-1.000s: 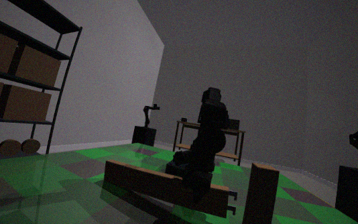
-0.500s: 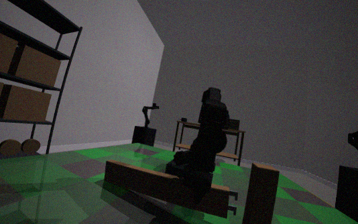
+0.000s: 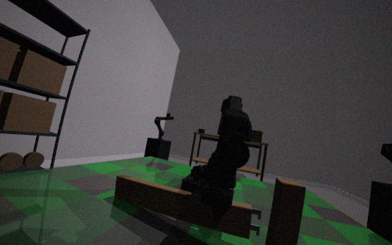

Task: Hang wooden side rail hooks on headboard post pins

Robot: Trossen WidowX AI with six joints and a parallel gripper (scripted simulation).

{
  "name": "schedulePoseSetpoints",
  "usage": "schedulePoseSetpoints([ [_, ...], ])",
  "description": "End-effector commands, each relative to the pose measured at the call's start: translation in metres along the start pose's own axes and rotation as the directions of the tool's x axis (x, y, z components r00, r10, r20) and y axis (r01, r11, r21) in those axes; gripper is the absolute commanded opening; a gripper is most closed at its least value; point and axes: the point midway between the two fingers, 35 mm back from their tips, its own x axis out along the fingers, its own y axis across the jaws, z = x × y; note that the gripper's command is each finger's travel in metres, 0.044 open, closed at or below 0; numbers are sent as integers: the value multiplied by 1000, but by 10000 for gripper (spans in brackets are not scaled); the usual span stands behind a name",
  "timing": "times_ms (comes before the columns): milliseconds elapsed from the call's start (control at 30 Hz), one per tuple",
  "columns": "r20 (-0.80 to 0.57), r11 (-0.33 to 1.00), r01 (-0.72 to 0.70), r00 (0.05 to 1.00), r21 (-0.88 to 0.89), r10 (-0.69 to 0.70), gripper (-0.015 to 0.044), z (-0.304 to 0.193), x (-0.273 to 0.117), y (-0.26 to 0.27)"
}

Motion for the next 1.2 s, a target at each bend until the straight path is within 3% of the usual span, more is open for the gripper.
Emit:
schedulePoseSetpoints([
  [0, 0, 1000, -8, 1000, 3, 8, 0, -1, -1, 2],
  [1167, 0, 1000, -8, 1000, 3, 8, 0, -5, -2, 2],
])
